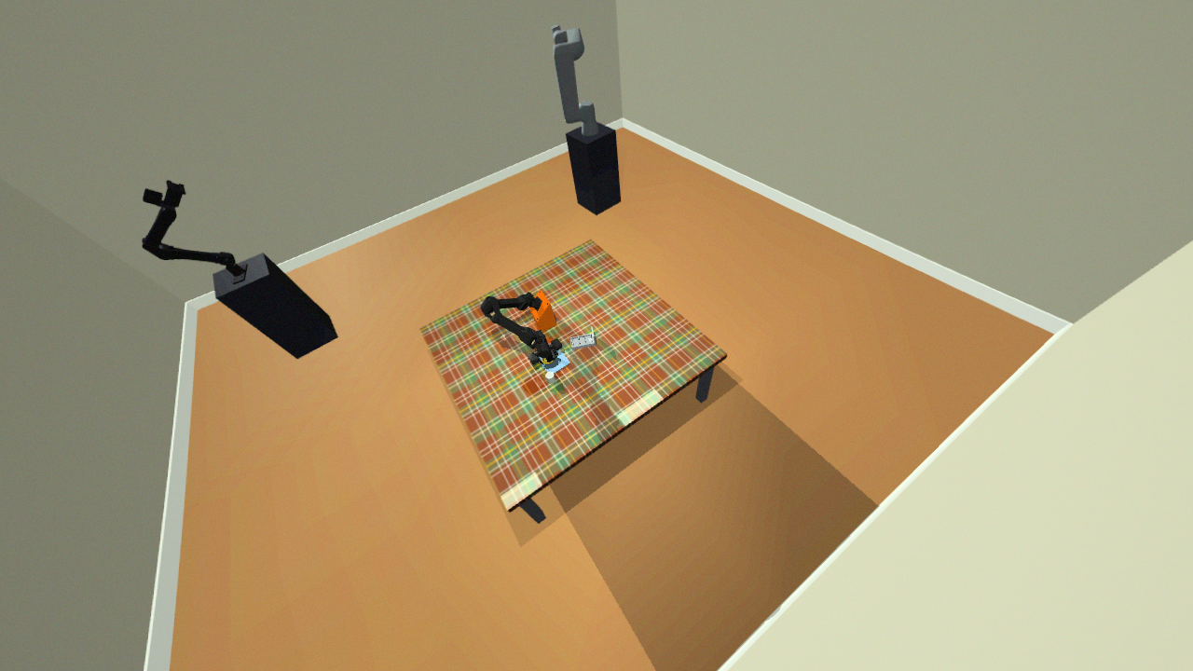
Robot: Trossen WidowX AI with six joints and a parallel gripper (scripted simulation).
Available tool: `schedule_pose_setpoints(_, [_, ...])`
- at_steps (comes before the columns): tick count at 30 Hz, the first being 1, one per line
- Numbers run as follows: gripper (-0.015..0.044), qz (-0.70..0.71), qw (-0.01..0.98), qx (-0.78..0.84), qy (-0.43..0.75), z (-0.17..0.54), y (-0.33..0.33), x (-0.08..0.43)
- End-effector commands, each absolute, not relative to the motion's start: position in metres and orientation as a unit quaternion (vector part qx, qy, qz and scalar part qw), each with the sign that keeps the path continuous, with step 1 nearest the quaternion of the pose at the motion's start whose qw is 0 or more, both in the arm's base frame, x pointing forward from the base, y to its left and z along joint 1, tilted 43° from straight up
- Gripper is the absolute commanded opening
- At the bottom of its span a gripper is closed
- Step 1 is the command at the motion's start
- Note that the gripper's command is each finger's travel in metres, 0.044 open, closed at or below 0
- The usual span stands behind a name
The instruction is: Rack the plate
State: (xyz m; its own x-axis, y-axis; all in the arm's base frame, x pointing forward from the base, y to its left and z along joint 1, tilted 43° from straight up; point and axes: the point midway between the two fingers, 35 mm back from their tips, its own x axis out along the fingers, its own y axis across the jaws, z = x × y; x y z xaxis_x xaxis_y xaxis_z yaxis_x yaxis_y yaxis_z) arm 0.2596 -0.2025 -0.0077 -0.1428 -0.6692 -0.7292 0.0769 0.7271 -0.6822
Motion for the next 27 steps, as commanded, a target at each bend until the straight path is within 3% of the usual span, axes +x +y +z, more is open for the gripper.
schedule_pose_setpoints(1, [0.0343,-0.3,0.618,-0.215,0.694,-0.008,-0.202,0.259])
schedule_pose_setpoints(4, [0.0323,-0.3,0.618,-0.215,0.694,-0.008,-0.202,0.259])
schedule_pose_setpoints(16, [0.0008,-0.294,0.623,-0.209,0.694,0.026,-0.167,0.28])
schedule_pose_setpoints(27, [0.0,-0.293,0.623,-0.208,0.695,0.069,-0.123,0.293])
